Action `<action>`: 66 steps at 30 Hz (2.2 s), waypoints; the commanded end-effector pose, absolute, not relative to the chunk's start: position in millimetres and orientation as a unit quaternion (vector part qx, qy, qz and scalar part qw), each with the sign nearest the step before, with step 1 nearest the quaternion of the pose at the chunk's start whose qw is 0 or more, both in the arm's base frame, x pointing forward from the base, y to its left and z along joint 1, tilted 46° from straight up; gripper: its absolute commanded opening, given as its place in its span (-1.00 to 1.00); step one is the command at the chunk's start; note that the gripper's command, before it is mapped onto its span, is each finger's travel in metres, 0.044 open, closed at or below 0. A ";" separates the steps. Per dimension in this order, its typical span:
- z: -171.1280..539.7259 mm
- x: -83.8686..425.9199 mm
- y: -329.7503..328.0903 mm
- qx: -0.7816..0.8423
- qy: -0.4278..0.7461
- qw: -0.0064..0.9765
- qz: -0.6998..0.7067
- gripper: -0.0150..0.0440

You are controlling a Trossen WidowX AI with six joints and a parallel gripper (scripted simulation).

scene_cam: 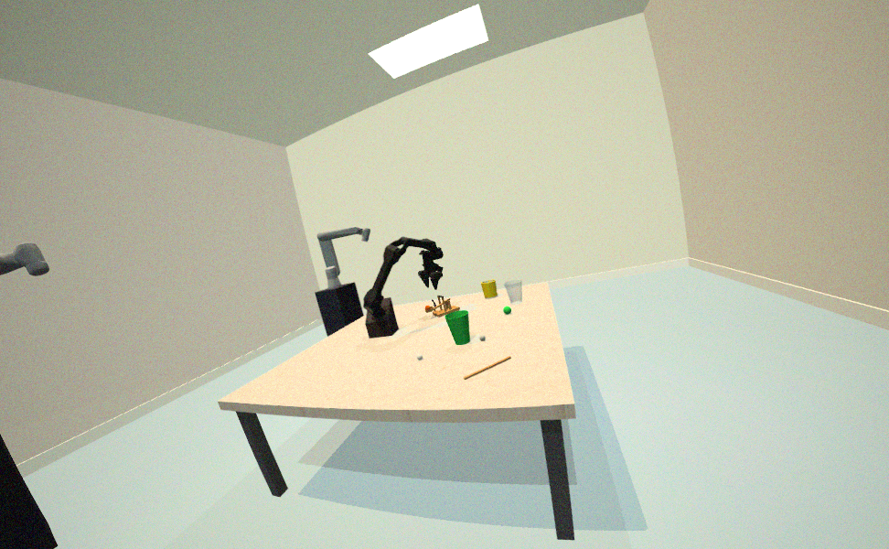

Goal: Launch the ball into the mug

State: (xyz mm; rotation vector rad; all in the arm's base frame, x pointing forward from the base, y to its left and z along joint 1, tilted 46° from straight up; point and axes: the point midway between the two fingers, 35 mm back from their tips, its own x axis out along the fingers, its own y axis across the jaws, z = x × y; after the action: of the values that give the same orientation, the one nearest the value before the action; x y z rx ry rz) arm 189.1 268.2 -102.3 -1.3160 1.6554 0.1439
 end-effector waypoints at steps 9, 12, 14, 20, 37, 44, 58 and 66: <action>-139.0 243.3 338.0 -0.538 0.576 0.584 0.194 1.00; -142.9 258.8 357.3 -0.538 0.541 0.607 0.222 1.00; -144.0 269.3 370.2 -0.539 0.516 0.622 0.238 1.00; -140.8 301.3 407.9 -0.541 0.435 0.665 0.276 1.00; -116.4 350.5 460.2 -0.547 0.296 0.724 0.300 1.00; -116.4 350.5 460.2 -0.547 0.296 0.724 0.300 1.00; -116.4 350.5 460.2 -0.547 0.296 0.724 0.300 0.11; -116.4 350.5 460.2 -0.547 0.296 0.724 0.300 -0.49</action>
State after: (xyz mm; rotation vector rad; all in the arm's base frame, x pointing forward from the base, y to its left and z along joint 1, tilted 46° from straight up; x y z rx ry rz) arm 349.9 460.9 -114.9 -1.2000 0.6553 0.6649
